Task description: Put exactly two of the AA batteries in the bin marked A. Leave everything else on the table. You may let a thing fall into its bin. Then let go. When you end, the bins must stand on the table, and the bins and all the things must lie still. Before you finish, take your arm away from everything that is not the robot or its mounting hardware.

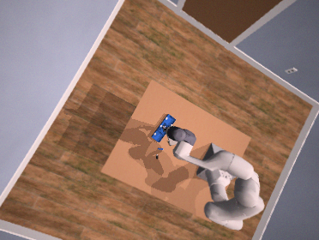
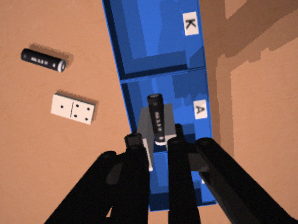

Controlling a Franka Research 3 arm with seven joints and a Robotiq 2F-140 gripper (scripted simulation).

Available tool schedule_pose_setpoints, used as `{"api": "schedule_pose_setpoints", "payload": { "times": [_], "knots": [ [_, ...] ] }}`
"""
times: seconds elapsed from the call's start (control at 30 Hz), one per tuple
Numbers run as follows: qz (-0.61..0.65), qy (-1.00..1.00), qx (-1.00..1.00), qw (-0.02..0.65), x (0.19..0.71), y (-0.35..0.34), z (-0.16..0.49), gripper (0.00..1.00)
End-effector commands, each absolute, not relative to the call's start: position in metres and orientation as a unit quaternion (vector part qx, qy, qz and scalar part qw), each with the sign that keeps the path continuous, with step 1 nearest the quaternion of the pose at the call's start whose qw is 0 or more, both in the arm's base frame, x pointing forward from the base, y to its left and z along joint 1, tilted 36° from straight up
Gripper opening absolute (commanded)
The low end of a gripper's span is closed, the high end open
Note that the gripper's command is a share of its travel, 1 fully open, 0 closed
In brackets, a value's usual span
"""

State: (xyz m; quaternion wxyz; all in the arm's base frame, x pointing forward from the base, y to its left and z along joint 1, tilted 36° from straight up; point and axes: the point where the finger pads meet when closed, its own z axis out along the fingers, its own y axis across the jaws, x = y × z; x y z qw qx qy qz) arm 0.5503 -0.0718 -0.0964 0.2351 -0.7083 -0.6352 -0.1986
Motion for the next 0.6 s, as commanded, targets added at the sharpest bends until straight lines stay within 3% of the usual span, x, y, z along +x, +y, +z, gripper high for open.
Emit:
{"api": "schedule_pose_setpoints", "payload": {
  "times": [0.0,0.57],
  "knots": [
    [-0.199,-0.634,-0.710,0.233,0.551,-0.068,-0.103,0.05],
    [-0.199,-0.634,-0.710,0.233,0.552,-0.056,-0.122,0.05]
  ]
}}
